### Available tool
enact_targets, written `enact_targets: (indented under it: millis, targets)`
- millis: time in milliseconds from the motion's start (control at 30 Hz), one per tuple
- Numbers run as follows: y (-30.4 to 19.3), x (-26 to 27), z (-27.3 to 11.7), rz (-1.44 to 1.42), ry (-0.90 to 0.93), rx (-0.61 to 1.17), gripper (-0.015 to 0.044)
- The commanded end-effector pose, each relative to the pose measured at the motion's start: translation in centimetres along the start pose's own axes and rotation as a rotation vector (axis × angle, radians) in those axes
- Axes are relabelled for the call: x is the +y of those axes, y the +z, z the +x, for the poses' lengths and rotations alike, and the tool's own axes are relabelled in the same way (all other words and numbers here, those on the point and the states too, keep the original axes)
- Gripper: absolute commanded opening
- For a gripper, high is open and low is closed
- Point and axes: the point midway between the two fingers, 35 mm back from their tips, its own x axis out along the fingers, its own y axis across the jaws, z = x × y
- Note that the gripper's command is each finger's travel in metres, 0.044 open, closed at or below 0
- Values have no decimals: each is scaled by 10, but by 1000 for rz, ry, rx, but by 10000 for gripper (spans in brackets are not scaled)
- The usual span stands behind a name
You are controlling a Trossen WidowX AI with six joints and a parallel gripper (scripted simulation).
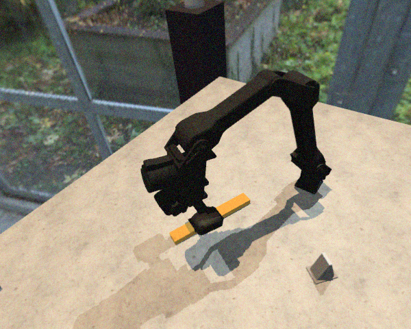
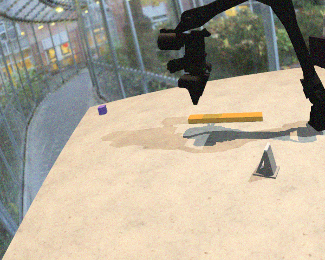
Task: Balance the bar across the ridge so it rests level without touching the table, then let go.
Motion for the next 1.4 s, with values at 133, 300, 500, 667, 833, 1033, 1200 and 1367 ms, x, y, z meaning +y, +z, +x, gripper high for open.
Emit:
enact_targets:
  millis: [133,300,500,667,833,1033,1200,1367]
  targets:
    - [-41,-32,2,2,30,148,315]
    - [-42,-32,6,2,31,151,315]
    - [-47,-31,37,2,31,151,315]
    - [-49,-31,46,2,31,151,315]
    - [-49,-31,48,2,31,151,315]
    - [-50,-31,56,2,31,151,315]
    - [-52,-30,65,2,31,151,315]
    - [-53,-30,72,2,31,151,315]
